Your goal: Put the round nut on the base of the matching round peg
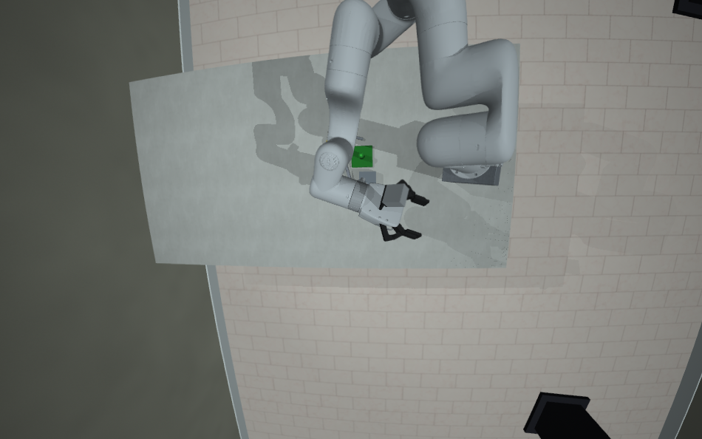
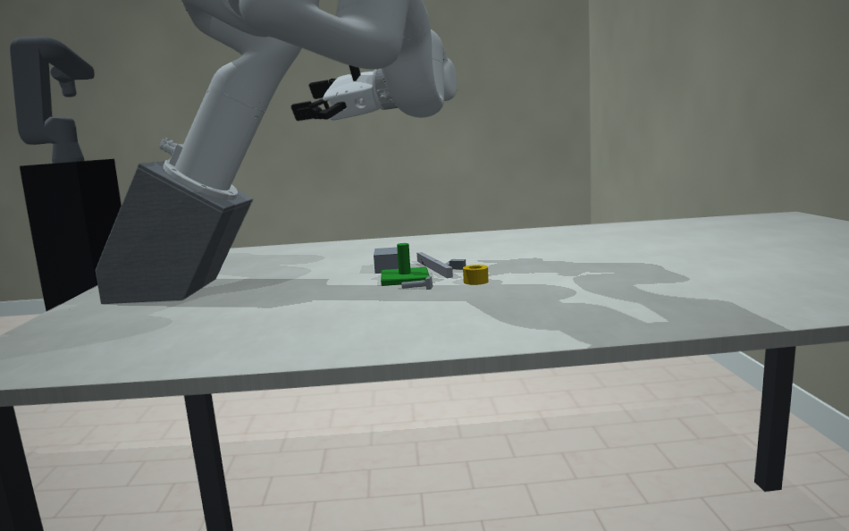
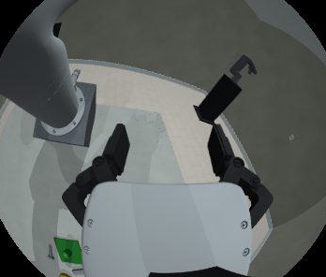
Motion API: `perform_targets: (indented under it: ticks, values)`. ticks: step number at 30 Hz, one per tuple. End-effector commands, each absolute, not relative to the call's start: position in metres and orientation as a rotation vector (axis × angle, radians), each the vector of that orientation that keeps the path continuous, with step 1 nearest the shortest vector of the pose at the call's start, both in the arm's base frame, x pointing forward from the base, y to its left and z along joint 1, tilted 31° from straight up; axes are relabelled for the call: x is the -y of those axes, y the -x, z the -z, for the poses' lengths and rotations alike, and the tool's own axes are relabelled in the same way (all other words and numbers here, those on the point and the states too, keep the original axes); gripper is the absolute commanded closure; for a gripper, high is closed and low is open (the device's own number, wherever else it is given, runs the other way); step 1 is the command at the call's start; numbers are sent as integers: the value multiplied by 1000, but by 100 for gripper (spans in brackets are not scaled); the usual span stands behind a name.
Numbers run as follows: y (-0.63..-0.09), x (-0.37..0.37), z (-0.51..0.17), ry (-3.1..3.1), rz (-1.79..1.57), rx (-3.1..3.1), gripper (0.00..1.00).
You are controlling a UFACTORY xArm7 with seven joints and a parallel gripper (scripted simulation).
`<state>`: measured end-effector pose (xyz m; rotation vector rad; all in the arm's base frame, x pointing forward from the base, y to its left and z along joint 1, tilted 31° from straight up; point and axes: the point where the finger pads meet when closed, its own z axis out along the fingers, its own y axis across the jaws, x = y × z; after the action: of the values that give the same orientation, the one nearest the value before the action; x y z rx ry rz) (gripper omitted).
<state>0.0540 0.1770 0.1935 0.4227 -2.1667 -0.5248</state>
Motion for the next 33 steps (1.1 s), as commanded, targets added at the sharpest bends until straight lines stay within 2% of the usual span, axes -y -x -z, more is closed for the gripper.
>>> perform_targets:
  ticks: [1, 17, 18, 25, 33]
  values:
    - [-54, -177, -194, -424, 524, 2168, 0]
    - [-54, -177, -194, -424, 524, 2168, 0]
    - [-54, -177, -194, -424, 524, 2168, 40]
    - [-63, -177, -188, -412, 526, 2208, 40]
    - [-104, -173, -164, -361, 531, 2380, 40]
